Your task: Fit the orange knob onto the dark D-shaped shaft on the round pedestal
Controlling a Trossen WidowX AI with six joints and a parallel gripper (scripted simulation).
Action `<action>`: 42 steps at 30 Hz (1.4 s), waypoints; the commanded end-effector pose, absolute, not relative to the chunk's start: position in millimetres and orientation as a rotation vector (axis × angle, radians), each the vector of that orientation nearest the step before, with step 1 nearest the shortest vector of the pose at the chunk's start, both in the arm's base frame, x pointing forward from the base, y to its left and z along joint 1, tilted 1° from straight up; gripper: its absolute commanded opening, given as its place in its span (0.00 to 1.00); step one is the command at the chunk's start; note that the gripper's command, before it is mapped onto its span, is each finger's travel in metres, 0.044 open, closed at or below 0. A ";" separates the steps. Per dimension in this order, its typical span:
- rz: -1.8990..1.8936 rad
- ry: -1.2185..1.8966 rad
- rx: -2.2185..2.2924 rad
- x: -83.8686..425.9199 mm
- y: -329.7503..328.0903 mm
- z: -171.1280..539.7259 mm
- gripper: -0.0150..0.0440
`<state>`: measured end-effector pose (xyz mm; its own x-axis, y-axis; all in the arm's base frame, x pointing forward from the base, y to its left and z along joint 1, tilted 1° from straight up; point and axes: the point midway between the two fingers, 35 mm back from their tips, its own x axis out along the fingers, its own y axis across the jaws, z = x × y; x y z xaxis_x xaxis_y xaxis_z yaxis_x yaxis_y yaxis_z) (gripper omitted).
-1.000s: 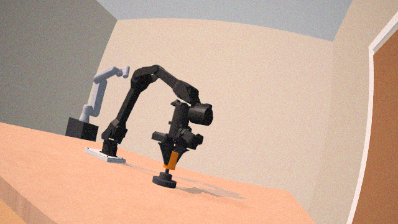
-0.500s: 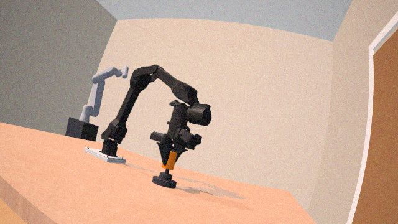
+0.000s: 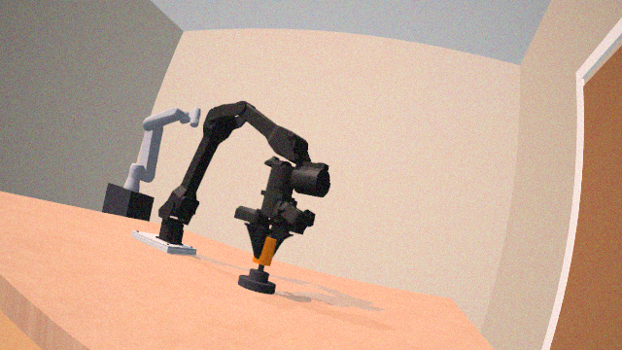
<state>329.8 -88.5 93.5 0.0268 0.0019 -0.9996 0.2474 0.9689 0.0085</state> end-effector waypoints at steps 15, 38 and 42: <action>-0.264 1.526 0.268 333.3 -90.5 98.8 0.25; -0.359 1.512 0.366 333.3 -90.6 94.6 0.25; -0.359 1.512 0.366 331.2 -90.0 94.9 0.25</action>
<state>333.9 -90.1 95.8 0.0316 0.0005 -0.9995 0.4416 0.8971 0.0144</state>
